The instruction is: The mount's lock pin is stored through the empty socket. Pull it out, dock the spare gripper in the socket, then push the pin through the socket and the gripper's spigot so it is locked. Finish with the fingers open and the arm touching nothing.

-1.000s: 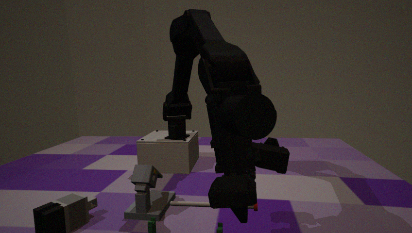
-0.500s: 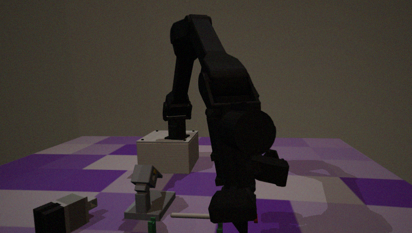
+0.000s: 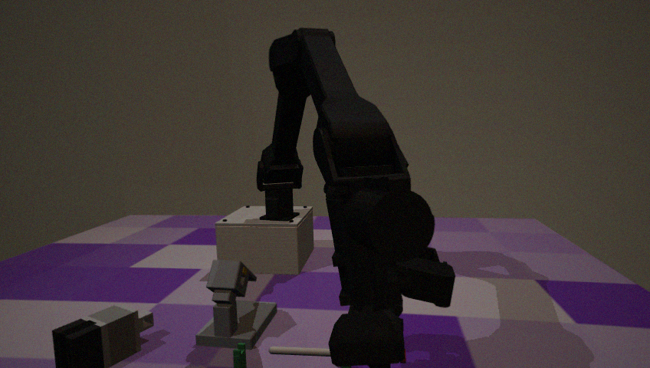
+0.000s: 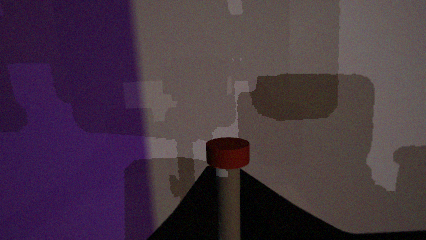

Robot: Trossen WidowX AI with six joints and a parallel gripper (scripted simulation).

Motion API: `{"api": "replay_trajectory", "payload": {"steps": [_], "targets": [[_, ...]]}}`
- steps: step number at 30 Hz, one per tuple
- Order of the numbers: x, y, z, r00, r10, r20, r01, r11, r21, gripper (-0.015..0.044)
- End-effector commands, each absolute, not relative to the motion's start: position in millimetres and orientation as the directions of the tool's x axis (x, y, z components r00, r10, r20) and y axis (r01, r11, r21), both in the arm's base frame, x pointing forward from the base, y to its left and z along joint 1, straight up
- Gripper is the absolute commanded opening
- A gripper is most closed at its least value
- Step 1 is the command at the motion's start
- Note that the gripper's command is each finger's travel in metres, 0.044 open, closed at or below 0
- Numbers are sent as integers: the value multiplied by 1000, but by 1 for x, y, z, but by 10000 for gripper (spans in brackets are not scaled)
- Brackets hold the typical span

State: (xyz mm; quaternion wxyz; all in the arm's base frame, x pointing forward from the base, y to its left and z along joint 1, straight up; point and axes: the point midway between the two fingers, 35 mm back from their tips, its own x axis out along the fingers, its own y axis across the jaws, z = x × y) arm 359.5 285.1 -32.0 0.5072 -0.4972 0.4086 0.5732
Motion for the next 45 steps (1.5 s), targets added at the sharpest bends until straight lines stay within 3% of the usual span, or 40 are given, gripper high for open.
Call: {"api": "replay_trajectory", "payload": {"steps": [1,12,20,45], "targets": [[360,285,-33,10,176,-984,-987,-155,-38,0],[360,285,-33,10,176,-984,-987,-155,-38,0],[360,285,-32,9,175,-985,-988,-152,-36,200],[358,284,24,11,177,-984,-988,-152,-39,200]]}}
